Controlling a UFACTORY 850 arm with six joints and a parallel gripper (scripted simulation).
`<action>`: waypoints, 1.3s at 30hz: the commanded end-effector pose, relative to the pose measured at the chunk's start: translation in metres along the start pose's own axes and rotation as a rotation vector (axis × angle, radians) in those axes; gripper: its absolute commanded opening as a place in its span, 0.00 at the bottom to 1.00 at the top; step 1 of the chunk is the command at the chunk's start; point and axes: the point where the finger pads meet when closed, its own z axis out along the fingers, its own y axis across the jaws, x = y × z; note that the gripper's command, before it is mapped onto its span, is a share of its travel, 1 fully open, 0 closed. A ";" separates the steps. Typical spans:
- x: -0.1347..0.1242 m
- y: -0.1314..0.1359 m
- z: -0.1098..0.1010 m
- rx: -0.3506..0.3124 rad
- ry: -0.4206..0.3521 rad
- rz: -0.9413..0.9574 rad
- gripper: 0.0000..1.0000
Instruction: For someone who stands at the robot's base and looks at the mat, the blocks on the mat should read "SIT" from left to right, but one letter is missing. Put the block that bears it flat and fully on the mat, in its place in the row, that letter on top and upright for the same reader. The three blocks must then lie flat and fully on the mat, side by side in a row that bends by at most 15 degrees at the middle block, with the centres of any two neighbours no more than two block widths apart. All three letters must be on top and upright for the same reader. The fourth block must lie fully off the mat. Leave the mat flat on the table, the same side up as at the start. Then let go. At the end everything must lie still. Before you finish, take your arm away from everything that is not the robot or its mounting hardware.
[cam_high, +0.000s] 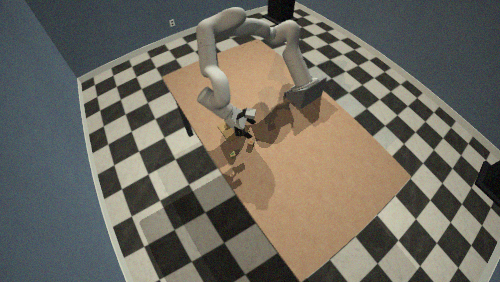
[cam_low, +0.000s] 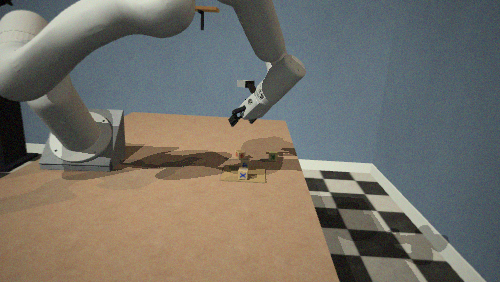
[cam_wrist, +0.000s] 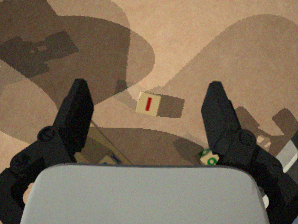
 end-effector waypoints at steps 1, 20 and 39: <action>0.000 0.001 -0.001 -0.001 -0.001 -0.001 1.00; -0.059 -0.057 -0.069 -0.002 -0.001 -0.001 1.00; -0.059 -0.057 -0.069 -0.002 -0.001 -0.001 1.00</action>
